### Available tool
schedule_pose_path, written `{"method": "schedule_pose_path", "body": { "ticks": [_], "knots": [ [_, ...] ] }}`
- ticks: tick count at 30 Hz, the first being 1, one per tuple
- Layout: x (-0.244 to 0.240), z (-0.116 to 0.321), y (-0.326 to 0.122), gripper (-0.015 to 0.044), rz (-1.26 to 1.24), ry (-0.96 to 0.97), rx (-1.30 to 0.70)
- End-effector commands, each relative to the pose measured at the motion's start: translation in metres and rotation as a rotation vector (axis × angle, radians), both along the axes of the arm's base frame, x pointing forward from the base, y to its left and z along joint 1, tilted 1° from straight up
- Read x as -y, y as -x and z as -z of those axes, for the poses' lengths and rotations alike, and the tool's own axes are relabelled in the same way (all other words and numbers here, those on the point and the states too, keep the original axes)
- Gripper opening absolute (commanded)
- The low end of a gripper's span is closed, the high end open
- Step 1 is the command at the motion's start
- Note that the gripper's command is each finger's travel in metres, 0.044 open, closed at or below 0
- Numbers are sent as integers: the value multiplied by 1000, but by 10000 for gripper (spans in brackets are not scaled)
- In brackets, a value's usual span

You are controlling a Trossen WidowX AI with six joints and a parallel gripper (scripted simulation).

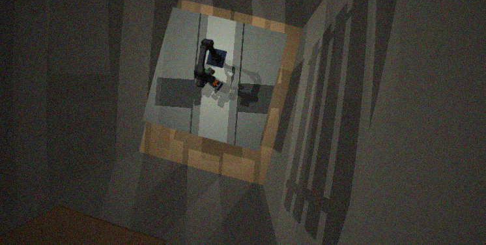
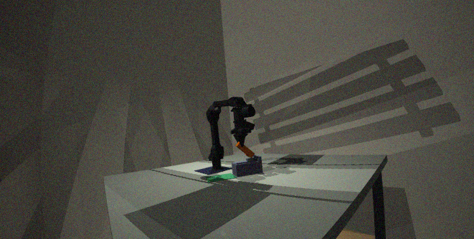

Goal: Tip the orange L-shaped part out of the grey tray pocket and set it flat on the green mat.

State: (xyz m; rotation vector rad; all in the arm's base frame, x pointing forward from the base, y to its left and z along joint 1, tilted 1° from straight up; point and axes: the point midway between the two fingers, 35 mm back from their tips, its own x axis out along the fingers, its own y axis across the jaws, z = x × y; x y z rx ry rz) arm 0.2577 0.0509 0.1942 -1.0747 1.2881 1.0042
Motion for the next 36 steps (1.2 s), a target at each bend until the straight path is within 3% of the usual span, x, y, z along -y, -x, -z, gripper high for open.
{"method": "schedule_pose_path", "body": {
  "ticks": [1,36],
  "knots": [
    [15,1,5,0,2,-4,-1],
    [142,1,48,0,2,9,-5]
  ]
}}
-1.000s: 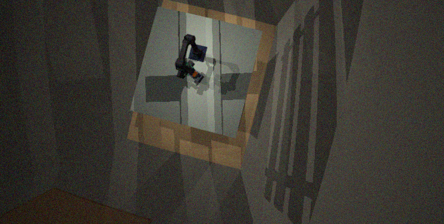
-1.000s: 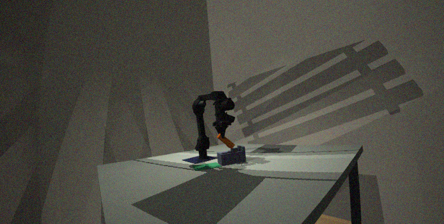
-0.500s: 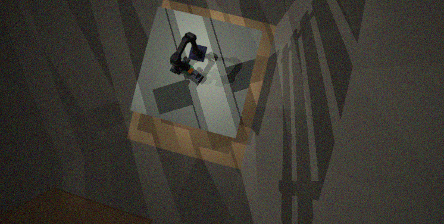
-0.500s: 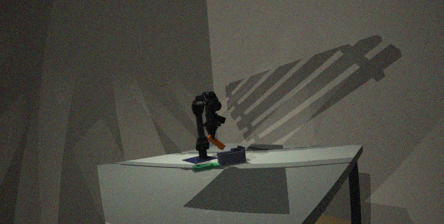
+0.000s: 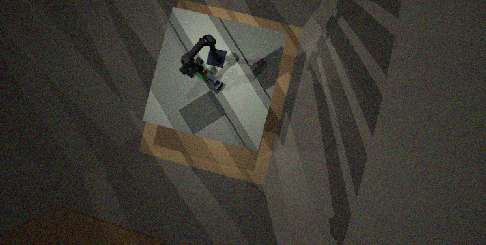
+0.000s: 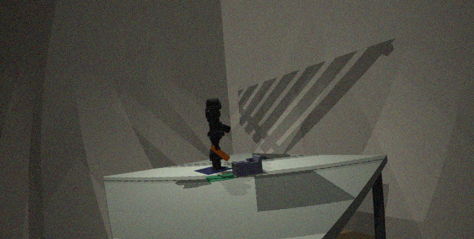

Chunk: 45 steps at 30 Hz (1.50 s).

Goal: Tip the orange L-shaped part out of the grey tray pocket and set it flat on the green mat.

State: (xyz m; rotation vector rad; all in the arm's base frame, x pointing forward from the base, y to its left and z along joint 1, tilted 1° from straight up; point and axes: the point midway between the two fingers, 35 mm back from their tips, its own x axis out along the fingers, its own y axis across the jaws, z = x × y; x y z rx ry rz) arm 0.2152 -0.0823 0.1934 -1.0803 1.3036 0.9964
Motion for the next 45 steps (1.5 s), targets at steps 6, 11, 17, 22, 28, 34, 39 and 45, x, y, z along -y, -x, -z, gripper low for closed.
{"method": "schedule_pose_path", "body": {
  "ticks": [6,11,17,22,28,34,39,45],
  "knots": [
    [10,1,5,0,-3,-5,1],
    [10,8,5,0,-3,-5,1],
    [10,17,4,0,-3,-5,1],
    [10,25,4,0,-3,-5,1],
    [11,34,4,0,-3,-5,1],
    [11,43,4,0,-3,-5,1],
    [11,50,3,0,-3,-5,1],
    [12,60,3,0,-3,-5,1]
  ]
}}
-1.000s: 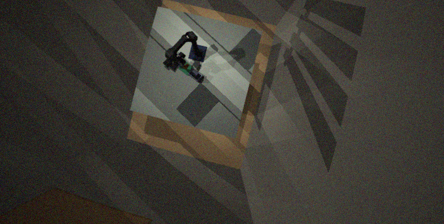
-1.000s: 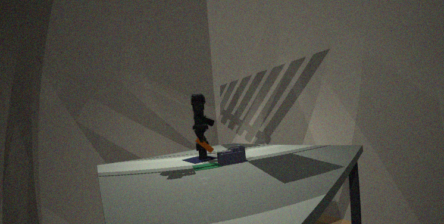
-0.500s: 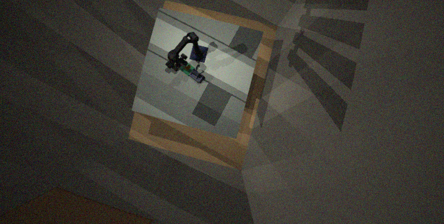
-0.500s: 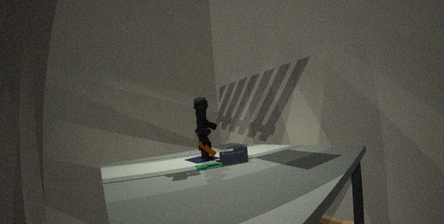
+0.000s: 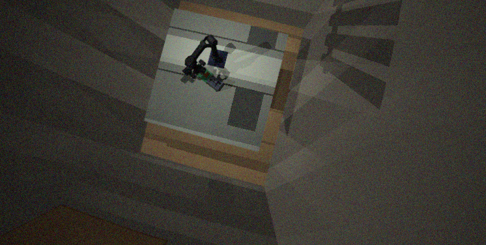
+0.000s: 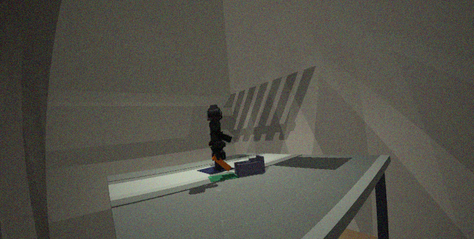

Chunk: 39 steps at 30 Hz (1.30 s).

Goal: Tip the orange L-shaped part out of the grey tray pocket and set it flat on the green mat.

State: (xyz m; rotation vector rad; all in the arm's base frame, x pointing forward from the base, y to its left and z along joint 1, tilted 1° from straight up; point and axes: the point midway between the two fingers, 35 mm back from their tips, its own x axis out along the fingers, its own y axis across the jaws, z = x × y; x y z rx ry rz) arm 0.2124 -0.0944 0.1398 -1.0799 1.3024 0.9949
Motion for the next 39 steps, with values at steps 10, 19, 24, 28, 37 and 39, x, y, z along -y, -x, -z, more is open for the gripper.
{"method": "schedule_pose_path", "body": {
  "ticks": [10,19,24,28,37,39],
  "knots": [
    [0,22,0,0,-4,-5,-1],
    [0,28,0,0,-4,-5,-1],
    [0,28,0,0,-4,-5,-1],
    [0,27,0,0,0,-1,-3],
    [0,27,0,236,0,-1,-3],
    [1,22,-1,289,0,-1,-3]
  ]
}}
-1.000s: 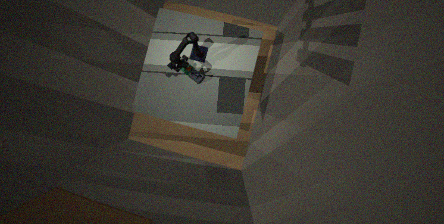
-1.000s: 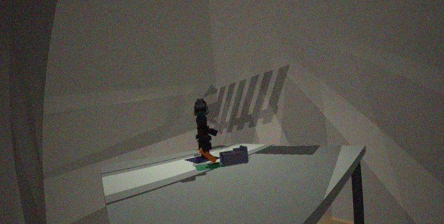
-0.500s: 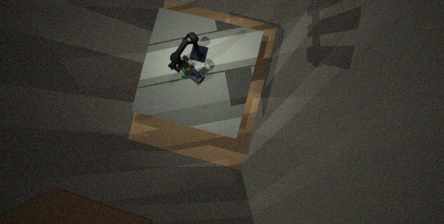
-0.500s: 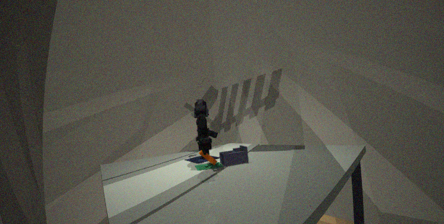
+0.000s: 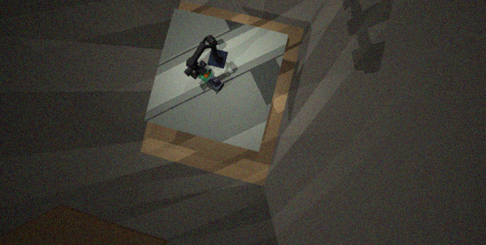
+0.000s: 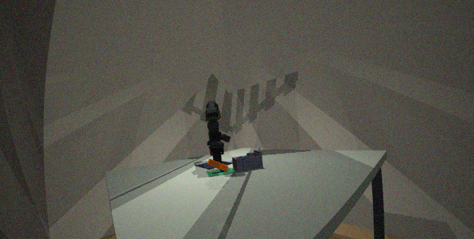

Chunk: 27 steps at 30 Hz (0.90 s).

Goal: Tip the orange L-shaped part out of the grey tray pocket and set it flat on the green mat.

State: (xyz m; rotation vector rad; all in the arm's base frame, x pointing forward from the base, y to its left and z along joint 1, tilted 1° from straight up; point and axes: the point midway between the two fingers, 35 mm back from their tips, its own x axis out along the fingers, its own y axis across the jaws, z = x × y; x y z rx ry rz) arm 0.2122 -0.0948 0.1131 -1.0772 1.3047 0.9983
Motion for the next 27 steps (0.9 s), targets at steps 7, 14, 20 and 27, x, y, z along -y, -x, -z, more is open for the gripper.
{"method": "schedule_pose_path", "body": {
  "ticks": [7,14,20,27],
  "knots": [
    [-2,-70,0,400,-3,-3,3],
    [-3,-88,3,400,-4,-3,3],
    [-2,-83,2,400,-5,1,2],
    [-2,-83,2,400,-5,1,2]
  ]
}}
